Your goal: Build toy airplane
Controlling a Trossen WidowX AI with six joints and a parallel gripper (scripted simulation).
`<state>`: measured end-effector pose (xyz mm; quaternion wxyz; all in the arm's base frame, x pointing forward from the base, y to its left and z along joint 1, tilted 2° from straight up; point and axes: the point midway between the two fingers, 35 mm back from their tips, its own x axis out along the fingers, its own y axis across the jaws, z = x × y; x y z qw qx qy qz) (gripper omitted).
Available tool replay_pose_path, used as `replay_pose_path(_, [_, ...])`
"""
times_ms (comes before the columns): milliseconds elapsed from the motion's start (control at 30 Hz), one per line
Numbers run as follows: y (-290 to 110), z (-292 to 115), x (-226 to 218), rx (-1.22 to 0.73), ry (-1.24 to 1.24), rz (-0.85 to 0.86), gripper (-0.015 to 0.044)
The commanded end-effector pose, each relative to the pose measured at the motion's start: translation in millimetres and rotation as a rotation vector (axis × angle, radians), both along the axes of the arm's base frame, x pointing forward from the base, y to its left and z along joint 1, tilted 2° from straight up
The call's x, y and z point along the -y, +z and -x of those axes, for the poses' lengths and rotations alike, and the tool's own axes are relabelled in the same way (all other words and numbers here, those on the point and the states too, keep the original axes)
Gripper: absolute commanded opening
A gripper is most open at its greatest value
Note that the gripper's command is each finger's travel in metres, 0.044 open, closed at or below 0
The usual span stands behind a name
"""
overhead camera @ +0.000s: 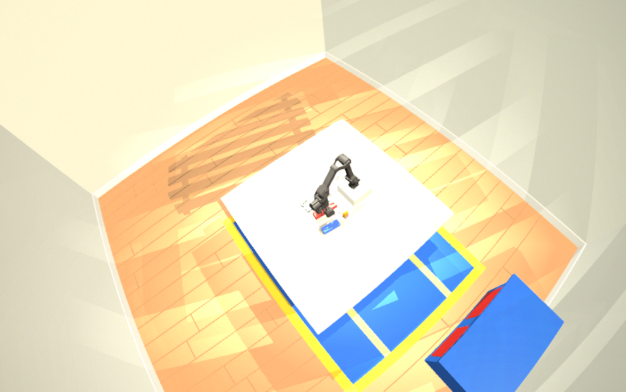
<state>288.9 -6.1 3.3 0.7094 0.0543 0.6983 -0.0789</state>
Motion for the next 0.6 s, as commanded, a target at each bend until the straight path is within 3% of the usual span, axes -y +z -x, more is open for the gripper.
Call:
replay_pose_path(0, [15.2,-3.0,-0.8,0.009,-0.001,-0.002,0.0000])
replay_pose_path(567, [68.2,1.8,-2.6,0.009,-0.001,-0.002,0.0000])
